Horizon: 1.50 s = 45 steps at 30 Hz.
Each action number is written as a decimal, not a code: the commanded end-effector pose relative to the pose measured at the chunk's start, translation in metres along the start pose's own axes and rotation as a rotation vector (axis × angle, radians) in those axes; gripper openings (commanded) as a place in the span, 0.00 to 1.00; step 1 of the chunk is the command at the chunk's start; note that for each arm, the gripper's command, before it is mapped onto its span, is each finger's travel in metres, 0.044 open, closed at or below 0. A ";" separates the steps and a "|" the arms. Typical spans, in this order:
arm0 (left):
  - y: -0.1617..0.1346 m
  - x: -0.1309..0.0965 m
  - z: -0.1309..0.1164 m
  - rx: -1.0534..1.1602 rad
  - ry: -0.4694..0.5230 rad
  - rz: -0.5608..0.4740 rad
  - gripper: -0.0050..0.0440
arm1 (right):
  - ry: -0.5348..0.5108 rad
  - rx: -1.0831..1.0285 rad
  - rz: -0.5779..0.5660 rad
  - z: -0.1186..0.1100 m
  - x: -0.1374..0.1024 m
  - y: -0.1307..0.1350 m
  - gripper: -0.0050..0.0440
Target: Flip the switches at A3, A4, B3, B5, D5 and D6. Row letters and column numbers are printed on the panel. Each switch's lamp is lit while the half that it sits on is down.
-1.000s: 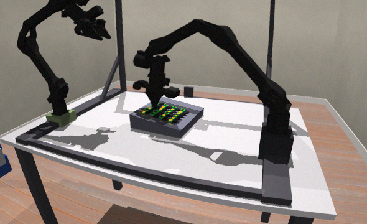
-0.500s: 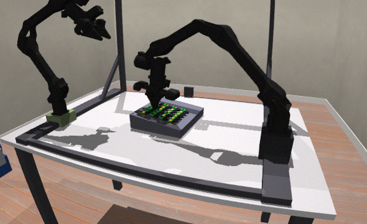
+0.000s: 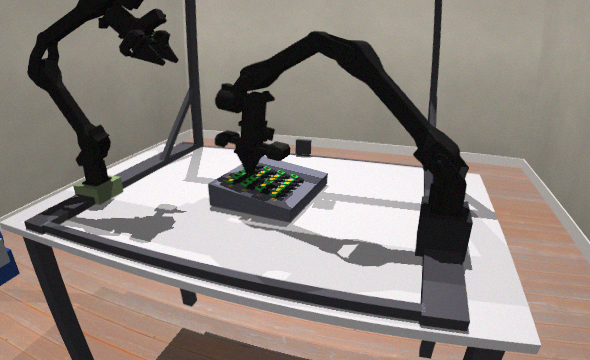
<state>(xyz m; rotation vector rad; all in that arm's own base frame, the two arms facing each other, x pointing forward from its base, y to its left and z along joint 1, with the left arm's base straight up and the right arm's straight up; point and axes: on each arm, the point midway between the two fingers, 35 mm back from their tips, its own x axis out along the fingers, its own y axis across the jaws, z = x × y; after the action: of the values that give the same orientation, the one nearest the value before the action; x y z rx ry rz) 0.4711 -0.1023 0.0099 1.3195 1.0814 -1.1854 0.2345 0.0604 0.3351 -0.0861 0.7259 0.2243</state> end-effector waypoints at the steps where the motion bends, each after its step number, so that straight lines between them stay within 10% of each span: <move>1: 0.016 -0.031 0.001 0.003 -0.007 0.064 0.00 | -0.025 0.005 -0.004 0.005 -0.007 -0.001 0.92; 28: 0.007 -0.070 0.025 -0.004 -0.009 0.409 0.00 | -0.025 0.005 -0.004 0.005 -0.007 -0.001 0.92; 45: 0.021 -0.031 0.024 0.000 -0.008 0.398 0.00 | -0.025 0.005 -0.004 0.005 -0.007 -0.001 0.92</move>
<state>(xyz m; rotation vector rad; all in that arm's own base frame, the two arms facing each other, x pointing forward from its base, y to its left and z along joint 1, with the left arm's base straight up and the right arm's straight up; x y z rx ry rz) 0.4726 -0.1275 0.0293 1.4409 0.8056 -0.9282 0.2345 0.0604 0.3351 -0.0861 0.7259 0.2243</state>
